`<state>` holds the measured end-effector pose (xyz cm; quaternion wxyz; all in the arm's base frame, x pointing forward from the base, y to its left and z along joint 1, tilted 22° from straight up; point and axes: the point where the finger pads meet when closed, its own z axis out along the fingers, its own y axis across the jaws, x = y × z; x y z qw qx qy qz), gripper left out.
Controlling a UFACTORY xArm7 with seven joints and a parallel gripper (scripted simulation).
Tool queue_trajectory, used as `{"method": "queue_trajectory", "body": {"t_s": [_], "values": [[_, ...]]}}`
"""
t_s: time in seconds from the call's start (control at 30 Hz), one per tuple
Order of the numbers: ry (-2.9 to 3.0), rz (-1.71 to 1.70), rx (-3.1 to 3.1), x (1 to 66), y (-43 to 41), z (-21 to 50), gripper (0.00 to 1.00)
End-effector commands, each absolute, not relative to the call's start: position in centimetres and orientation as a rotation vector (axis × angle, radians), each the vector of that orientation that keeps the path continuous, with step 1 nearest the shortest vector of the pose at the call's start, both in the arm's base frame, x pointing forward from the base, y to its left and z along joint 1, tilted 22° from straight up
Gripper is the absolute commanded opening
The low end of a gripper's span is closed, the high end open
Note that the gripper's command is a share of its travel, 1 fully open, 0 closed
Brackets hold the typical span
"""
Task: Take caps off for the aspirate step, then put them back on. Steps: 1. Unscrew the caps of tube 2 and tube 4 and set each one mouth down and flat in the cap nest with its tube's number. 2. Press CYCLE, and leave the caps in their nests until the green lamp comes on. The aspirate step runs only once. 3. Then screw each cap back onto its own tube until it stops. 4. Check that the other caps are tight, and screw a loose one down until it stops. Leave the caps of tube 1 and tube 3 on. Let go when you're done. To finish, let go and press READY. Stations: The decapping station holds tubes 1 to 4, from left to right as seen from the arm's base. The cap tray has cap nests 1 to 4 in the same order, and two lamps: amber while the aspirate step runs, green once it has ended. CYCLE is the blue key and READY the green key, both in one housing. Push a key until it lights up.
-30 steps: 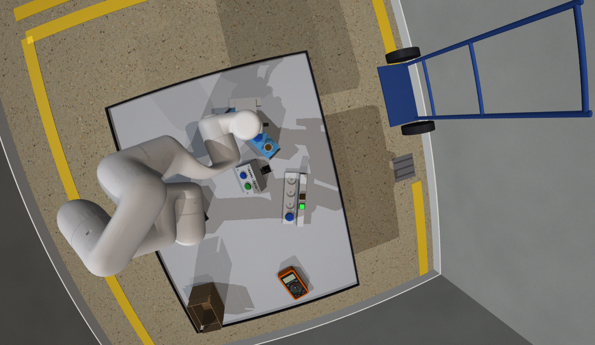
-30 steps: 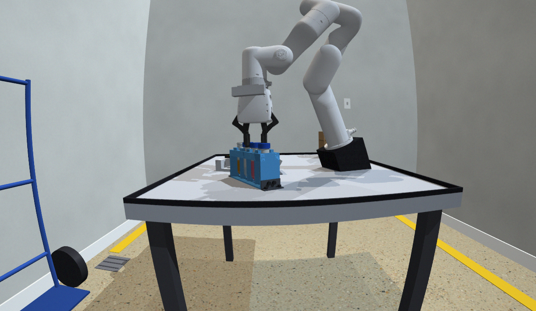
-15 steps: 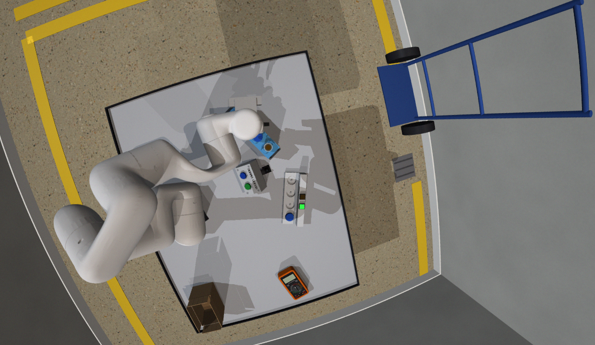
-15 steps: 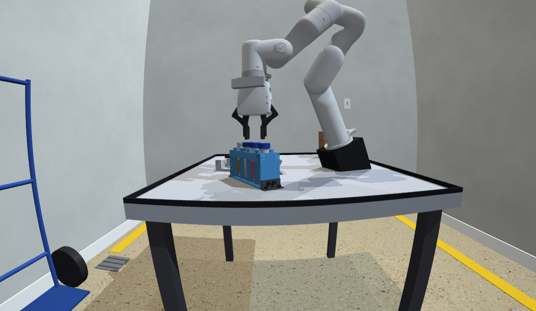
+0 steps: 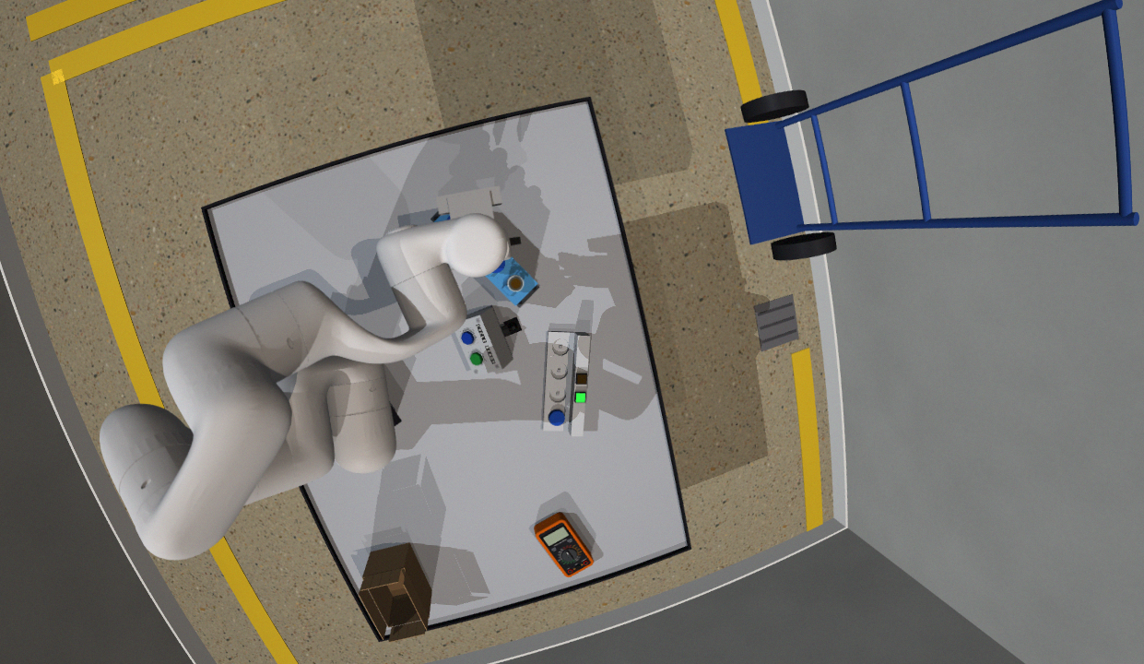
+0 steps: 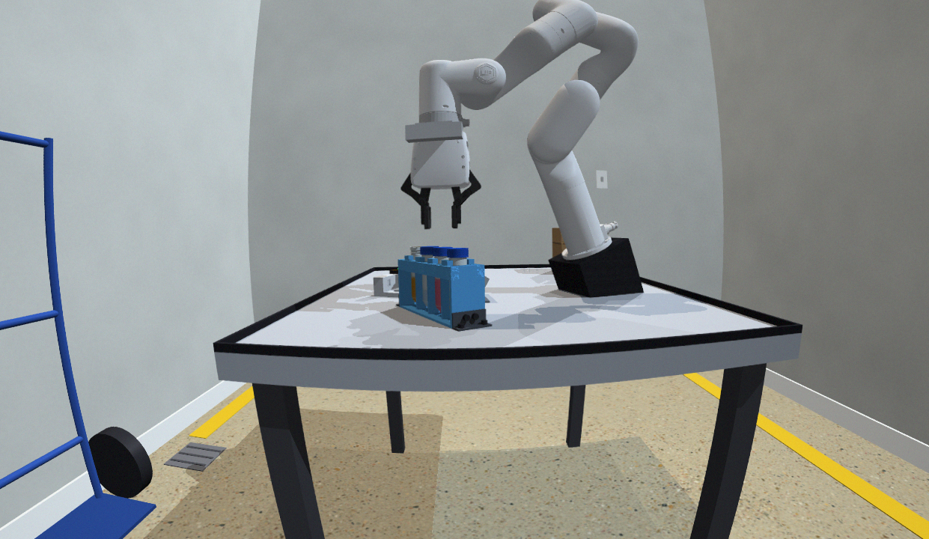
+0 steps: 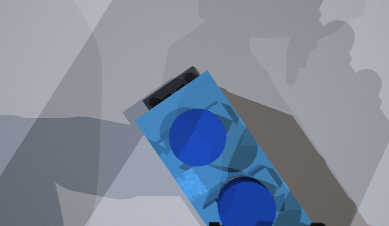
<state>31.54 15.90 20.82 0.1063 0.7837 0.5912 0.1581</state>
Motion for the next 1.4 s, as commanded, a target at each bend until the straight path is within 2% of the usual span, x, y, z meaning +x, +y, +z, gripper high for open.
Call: {"method": "queue_trajectory", "body": {"t_s": [0.0, 0.97, 1.37], "values": [[2.025, 0.426, 2.019, 31.4, 13.0, 20.9, 0.46], [2.68, 0.178, 0.702, 31.2, 1.8, 20.5, 0.46], [2.681, 0.177, 0.698, 31.0, -4.2, 20.2, 0.46]]}}
